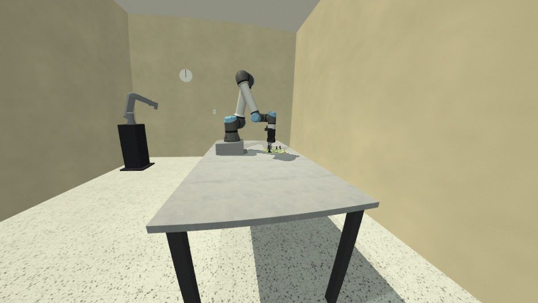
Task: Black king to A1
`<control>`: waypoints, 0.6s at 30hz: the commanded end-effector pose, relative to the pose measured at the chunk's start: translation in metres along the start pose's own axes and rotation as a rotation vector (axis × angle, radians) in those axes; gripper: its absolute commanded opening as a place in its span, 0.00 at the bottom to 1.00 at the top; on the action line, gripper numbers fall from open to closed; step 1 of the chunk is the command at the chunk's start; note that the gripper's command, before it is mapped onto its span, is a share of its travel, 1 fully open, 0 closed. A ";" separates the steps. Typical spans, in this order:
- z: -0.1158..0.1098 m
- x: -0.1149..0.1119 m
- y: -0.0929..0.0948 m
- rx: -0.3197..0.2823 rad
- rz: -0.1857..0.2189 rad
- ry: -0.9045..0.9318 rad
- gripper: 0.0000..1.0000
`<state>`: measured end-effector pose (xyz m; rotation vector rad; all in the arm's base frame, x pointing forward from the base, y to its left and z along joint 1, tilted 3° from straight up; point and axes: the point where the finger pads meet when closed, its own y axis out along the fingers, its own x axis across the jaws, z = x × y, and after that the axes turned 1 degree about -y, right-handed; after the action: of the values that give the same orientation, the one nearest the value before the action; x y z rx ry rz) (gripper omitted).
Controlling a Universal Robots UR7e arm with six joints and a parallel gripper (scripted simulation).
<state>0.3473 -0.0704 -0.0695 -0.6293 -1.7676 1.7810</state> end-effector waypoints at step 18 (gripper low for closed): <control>0.001 0.002 0.004 0.002 -0.005 0.001 0.00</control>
<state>0.3474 -0.0705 -0.0699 -0.6295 -1.7676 1.7811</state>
